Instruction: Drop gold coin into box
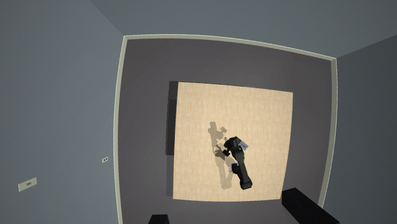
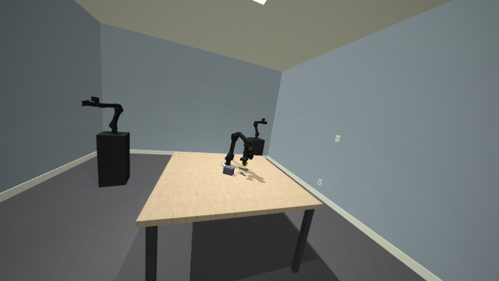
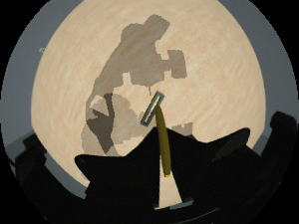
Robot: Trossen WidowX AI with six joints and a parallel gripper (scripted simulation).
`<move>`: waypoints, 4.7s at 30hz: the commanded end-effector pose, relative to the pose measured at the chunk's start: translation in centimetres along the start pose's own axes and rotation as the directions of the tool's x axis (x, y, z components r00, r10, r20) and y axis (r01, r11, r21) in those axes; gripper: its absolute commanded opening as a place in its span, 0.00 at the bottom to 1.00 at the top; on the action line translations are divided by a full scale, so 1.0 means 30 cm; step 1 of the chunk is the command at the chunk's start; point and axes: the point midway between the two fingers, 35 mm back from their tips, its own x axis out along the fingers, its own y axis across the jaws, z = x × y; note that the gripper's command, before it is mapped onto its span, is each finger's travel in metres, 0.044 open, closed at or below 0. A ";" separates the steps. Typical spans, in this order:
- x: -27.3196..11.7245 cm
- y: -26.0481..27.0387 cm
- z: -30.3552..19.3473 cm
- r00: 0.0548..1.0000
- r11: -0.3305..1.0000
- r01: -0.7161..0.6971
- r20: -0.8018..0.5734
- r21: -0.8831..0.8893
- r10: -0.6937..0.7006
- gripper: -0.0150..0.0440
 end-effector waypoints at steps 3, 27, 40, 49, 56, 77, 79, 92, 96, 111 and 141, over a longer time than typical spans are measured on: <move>0.001 -0.024 -0.028 1.000 1.000 -0.002 -0.003 -0.009 0.002 0.25; 0.000 -0.148 -0.199 1.000 1.000 0.002 -0.011 -0.009 -0.002 0.25; -0.001 -0.197 -0.301 1.000 1.000 0.003 -0.014 -0.010 -0.004 0.25; -0.001 -0.223 -0.376 1.000 1.000 0.004 -0.016 -0.010 -0.004 0.25; -0.001 -0.239 -0.434 1.000 1.000 0.004 -0.017 -0.010 -0.004 0.25; -0.001 -0.246 -0.460 1.000 1.000 0.005 -0.022 -0.006 -0.005 0.25; 0.000 -0.246 -0.464 1.000 1.000 0.004 -0.022 -0.007 -0.005 0.25; -0.001 -0.246 -0.468 1.000 1.000 0.004 -0.021 -0.008 -0.004 0.25; 0.004 -0.246 -0.469 1.000 1.000 0.004 -0.021 -0.008 -0.004 0.25; 0.028 -0.243 -0.473 1.000 1.000 0.004 -0.021 -0.008 -0.004 0.25; 0.056 -0.246 -0.472 1.000 1.000 0.007 -0.019 -0.010 -0.007 0.43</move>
